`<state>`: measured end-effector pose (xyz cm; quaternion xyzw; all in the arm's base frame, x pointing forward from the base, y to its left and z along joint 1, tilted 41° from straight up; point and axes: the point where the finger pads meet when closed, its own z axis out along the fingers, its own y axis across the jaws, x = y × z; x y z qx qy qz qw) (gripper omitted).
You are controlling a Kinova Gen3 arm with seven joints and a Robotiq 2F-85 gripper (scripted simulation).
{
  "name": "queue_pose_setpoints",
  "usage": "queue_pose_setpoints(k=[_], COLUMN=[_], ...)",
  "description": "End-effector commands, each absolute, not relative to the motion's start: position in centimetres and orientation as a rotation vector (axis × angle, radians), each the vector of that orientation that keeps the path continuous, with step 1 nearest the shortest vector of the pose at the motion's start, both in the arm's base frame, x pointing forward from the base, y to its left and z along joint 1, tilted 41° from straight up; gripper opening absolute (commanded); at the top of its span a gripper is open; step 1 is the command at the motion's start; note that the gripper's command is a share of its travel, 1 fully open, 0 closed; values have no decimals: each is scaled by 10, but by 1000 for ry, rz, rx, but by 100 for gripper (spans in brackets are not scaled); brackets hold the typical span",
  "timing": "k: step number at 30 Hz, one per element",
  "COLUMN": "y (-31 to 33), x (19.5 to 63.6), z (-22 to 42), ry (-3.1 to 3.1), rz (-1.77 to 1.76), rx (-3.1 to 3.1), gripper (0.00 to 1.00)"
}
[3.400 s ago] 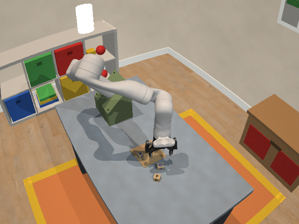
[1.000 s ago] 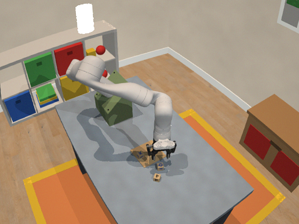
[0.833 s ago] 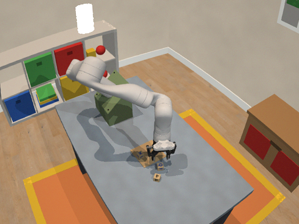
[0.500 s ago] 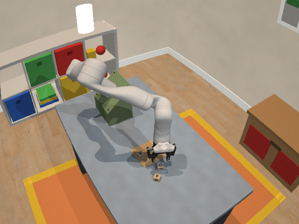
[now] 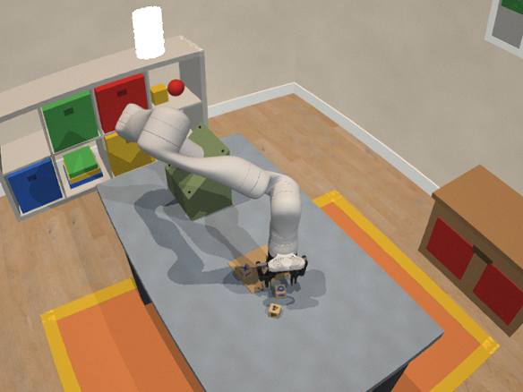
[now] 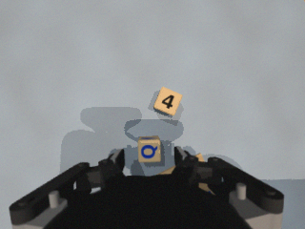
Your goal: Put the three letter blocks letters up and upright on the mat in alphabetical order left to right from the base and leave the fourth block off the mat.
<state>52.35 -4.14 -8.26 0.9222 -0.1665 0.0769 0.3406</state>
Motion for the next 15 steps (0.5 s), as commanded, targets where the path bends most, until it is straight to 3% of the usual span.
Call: queue_pose_setpoints(k=[1,15], y=[-42,-44], x=[523,523], z=[-84,-86], ry=[-433,-433], rz=[199,199], rx=[2399,2399], gripper=[67,67])
